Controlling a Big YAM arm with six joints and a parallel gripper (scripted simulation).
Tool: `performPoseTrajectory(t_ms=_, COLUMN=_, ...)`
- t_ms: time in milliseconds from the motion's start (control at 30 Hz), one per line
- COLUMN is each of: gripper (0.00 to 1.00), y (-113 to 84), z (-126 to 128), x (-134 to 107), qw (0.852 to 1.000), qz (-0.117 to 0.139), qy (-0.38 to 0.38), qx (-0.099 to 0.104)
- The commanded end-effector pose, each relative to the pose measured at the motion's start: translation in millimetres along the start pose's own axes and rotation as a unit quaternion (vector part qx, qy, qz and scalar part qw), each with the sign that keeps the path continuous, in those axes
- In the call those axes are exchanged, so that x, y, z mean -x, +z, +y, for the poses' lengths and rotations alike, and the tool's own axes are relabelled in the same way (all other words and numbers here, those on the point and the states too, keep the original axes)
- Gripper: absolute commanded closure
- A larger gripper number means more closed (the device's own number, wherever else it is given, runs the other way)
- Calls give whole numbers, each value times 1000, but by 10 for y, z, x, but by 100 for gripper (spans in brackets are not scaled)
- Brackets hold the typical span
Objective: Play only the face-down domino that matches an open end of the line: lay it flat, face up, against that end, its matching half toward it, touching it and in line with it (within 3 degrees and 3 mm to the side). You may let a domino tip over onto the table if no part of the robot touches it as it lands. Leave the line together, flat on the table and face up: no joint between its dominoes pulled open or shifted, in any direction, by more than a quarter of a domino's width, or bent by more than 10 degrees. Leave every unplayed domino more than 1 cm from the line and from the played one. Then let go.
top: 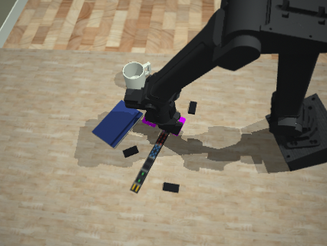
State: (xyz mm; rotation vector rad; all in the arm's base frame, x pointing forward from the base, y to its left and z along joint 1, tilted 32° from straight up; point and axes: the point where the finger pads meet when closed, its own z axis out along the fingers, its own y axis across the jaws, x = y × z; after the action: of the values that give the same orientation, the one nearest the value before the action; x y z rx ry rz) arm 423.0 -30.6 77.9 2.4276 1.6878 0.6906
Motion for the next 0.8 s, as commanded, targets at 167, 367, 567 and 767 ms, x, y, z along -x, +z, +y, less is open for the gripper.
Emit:
performPoseTrajectory(t_ms=167, gripper=7, y=-595, z=96, x=-2, qw=1000, qz=3, qy=-5, qx=19)
performPoseTrajectory(t_ms=367, gripper=7, y=-740, z=111, x=-1, qw=1000, qz=3, qy=-6, qx=22)
performPoseTrajectory(t_ms=567, gripper=7, y=-675, z=-3, x=15, qw=1000, qz=2, qy=3, qx=16)
performPoseTrajectory(t_ms=767, gripper=7, y=-675, z=-3, x=15, qw=1000, qz=2, qy=3, qx=16)
